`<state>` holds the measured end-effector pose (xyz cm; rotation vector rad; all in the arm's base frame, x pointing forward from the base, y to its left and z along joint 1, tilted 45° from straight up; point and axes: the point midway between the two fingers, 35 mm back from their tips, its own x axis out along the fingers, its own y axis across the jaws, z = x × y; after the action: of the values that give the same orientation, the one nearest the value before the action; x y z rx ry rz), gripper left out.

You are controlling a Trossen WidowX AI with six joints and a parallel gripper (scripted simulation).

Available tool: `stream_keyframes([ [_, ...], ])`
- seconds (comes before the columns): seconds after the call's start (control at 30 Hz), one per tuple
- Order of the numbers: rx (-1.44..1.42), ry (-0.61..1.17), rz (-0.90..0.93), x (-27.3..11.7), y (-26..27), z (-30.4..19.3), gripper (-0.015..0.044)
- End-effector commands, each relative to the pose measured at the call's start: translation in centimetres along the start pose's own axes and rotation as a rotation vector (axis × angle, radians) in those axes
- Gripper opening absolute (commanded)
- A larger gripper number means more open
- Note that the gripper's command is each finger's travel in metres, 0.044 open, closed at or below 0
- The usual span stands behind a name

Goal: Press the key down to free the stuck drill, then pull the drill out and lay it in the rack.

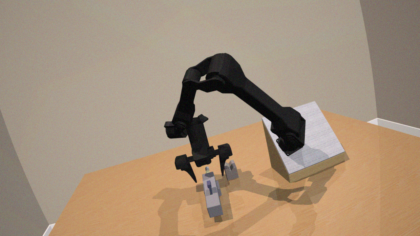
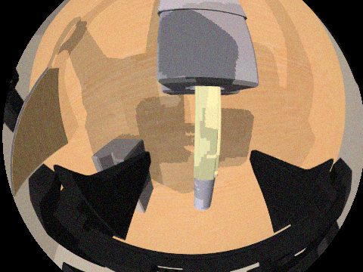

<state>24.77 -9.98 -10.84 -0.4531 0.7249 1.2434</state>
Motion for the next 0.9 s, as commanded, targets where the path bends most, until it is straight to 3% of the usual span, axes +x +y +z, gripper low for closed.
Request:
stream_keyframes([
  [0.0,0.002,-0.004,0.001,0.23,0.05,0.23,0.0440],
  [0.17,0.002,-0.004,0.001,0.33,0.07,0.33,0.0440],
  [0.7,0.000,0.000,0.000,0.12,0.01,0.13,0.0020],
  [0.87,0.000,0.000,0.000,0.12,0.01,0.13,0.0000],
])
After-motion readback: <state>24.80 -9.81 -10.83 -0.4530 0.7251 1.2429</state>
